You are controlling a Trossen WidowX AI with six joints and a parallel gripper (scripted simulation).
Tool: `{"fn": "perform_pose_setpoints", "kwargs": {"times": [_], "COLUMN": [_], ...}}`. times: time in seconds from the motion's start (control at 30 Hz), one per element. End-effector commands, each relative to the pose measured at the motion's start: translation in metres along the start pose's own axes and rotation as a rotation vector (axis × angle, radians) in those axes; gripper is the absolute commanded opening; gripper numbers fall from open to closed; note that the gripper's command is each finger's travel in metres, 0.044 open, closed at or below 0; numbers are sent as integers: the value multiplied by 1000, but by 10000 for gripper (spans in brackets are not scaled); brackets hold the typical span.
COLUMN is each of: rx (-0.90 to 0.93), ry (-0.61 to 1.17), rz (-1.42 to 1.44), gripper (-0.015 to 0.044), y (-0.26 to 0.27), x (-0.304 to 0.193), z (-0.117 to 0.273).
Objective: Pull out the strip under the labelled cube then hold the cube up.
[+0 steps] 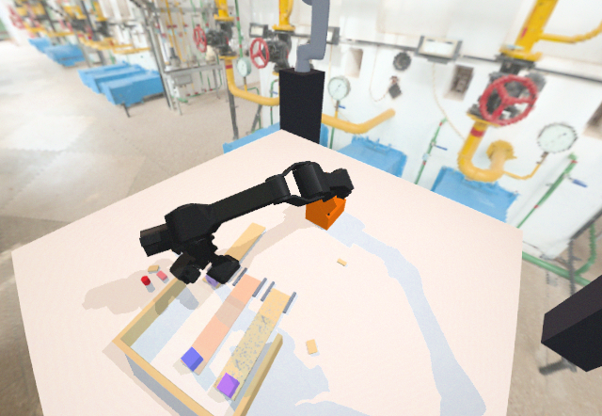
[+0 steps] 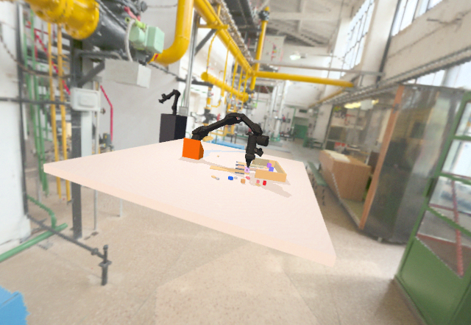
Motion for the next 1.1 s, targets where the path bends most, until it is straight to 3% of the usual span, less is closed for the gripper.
{"fn": "perform_pose_setpoints", "kwargs": {"times": [0.0, 0.67, 0.8, 1.0, 1.07], "rx": [8, 10, 4, 4, 4], "ry": [1, 0, 1, 1, 1], "rz": [-11, -11, 0, 0, 0], "gripper": [250, 250, 145, 105, 53], "y": [0, 1, 1, 1, 1], "x": [-2, -3, -1, -1, -1], "z": [-8, -34, -32, -32, -32]}}
Point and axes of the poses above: the point midway between the two fingers, 35 mm back from their tips, its own z axis back along the fingers, its own y axis across the jaws, x = y × z, the point moved 8 cm from there along z, back along the fingers, and after that the axes turned 15 degrees about z, right-handed, at the moved point
